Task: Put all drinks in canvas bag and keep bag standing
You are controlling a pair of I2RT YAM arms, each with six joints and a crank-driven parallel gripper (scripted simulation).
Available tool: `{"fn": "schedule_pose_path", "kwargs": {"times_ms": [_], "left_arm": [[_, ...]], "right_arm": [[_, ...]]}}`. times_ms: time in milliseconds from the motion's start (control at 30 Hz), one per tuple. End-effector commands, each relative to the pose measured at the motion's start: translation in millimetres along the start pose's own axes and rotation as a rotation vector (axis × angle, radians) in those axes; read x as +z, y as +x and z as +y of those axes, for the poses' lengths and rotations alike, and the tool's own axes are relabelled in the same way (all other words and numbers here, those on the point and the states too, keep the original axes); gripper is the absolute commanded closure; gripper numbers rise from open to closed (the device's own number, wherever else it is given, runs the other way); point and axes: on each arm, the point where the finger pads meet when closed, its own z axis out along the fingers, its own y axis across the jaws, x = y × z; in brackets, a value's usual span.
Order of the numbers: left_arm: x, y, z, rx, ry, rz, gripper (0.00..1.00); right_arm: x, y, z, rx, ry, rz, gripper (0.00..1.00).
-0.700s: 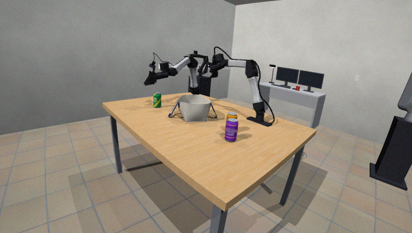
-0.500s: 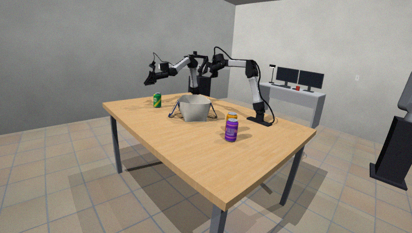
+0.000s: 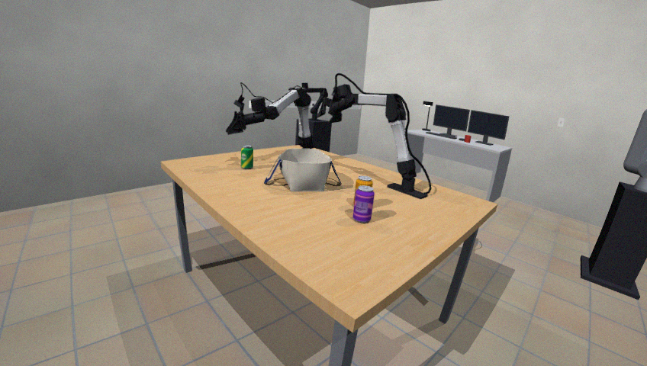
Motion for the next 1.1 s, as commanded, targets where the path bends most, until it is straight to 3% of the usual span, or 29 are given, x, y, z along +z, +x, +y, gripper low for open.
{"fn": "schedule_pose_path", "kwargs": {"times_ms": [0,333,400,433,500,567,633,700,733,800,867,1000,1033,1067], "left_arm": [[-25.6,-17.1,51.9,-0.061,-0.134,-0.082,0.0],[-78.6,15.5,139.9,-0.175,-0.306,-0.098,0.0],[-78.6,15.5,139.9,-0.175,-0.306,-0.098,0.0],[-86.5,13.2,150.3,-0.183,-0.332,-0.109,0.0],[-99.3,29.7,166.5,-0.209,-0.376,-0.091,0.0],[-113.0,36.3,179.5,-0.227,-0.406,-0.096,0.0],[-131.0,47.4,199.7,-0.252,-0.48,-0.086,0.0],[-147.6,55.4,214.7,-0.272,-0.525,-0.088,0.0],[-156.6,59.0,222.7,-0.281,-0.552,-0.091,0.0],[-173.1,69.7,235.2,-0.302,-0.596,-0.088,0.0],[-188.2,77.2,244.6,-0.318,-0.618,-0.097,0.0],[-207.3,80.8,257.7,-0.333,-0.667,-0.108,0.0],[-214.4,92.6,260.6,-0.348,-0.685,-0.094,0.0],[-224.5,98.1,266.3,-0.358,-0.715,-0.092,0.0]], "right_arm": [[-13.9,-11.1,-7.1,-0.017,-0.015,0.012,0.0],[-34.0,-34.7,-13.7,-0.02,-0.057,-0.007,0.0],[-34.0,-34.7,-13.7,-0.02,-0.057,-0.007,0.0],[-34.5,-48.7,-12.1,-0.007,-0.061,-0.045,0.0],[-40.1,-32.0,-16.3,-0.025,-0.064,0.002,0.0],[-44.0,-59.8,-14.1,-0.008,-0.079,-0.058,0.0],[-51.4,-42.2,-12.6,-0.028,-0.095,-0.011,0.0],[-54.1,-63.1,-15.6,-0.014,-0.099,-0.058,0.0],[-57.8,-46.7,-16.6,-0.03,-0.105,-0.015,0.0],[-62.4,-65.6,-16.5,-0.022,-0.115,-0.048,0.0],[-67.2,-55.8,-19.0,-0.031,-0.121,-0.027,0.0],[-69.5,-78.4,-20.0,-0.015,-0.125,-0.082,0.0],[-72.4,-60.3,-23.1,-0.031,-0.124,-0.033,0.0],[-75.1,-65.4,-23.0,-0.03,-0.13,-0.042,0.0]]}}
